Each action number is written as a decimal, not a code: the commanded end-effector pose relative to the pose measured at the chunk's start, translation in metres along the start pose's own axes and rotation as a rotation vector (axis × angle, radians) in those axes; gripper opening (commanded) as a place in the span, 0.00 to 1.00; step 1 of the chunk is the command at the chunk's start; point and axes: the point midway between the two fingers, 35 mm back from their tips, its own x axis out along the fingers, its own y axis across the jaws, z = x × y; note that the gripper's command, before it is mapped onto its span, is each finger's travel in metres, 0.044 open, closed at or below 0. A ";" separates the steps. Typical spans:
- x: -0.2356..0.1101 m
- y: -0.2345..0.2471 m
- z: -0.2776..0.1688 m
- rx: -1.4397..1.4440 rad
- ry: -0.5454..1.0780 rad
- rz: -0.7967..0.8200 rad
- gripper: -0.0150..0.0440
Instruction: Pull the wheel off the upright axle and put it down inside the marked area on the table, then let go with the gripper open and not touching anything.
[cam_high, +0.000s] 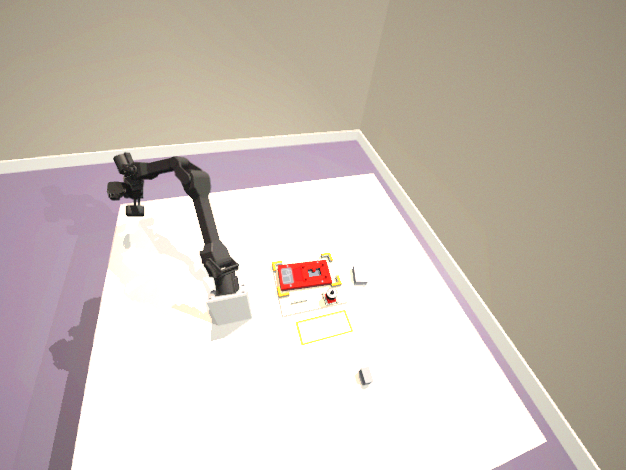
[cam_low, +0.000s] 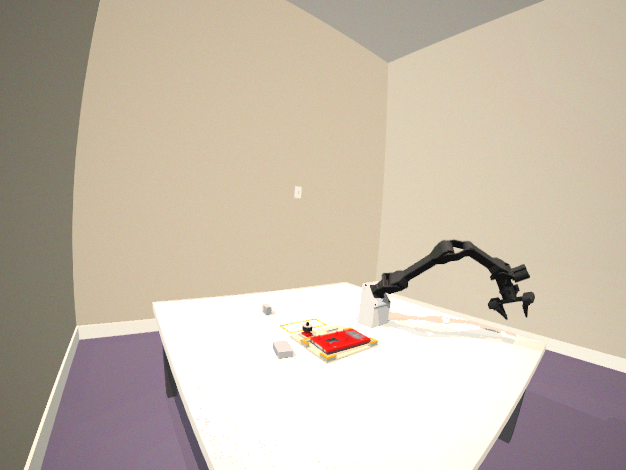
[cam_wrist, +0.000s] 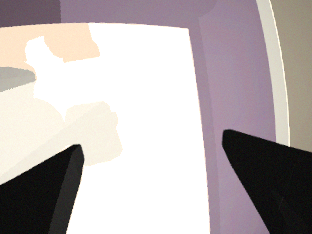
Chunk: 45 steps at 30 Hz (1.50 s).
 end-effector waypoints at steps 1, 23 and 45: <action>0.001 0.000 -0.001 0.002 0.003 0.000 0.89; -0.007 -0.026 -0.341 0.529 0.645 -0.066 0.76; -0.163 0.110 -0.600 1.135 1.100 -0.003 0.76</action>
